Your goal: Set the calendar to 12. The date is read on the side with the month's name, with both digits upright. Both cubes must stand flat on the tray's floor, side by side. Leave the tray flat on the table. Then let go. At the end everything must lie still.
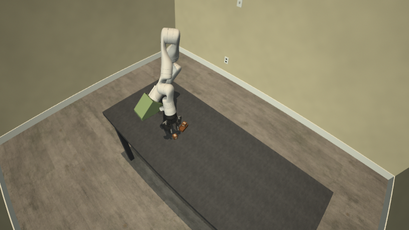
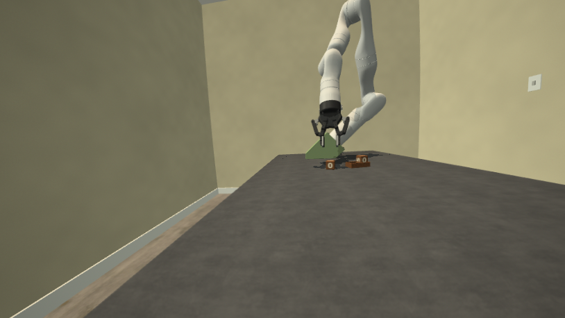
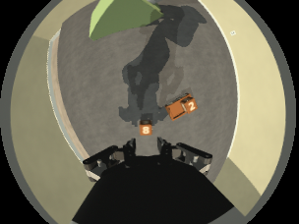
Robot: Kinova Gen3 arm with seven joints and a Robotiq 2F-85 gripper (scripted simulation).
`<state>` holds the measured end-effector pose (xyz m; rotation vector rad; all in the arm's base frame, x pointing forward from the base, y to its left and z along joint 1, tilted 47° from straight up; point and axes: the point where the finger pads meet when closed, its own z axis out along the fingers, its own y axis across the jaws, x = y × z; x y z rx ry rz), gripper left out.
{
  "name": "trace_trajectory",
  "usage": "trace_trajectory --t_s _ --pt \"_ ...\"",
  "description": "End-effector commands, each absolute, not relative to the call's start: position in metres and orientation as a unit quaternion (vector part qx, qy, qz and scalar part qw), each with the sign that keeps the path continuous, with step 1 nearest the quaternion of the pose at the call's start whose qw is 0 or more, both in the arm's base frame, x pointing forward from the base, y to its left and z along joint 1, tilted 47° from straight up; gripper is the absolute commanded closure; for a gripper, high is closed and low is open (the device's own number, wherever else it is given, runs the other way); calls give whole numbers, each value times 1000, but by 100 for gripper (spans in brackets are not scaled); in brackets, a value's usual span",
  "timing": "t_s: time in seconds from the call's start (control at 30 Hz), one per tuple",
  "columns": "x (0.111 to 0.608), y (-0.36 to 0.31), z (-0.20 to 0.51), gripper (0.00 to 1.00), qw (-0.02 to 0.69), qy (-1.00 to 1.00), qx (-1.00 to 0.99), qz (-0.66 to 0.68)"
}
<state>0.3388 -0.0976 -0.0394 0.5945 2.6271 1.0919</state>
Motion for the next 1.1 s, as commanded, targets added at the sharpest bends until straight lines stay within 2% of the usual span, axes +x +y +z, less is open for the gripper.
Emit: trace_trajectory --t_s 0.0,1.07 --pt "338 -98 -40 54 120 897 205 373" --pt "336 -93 -44 54 210 879 243 353"
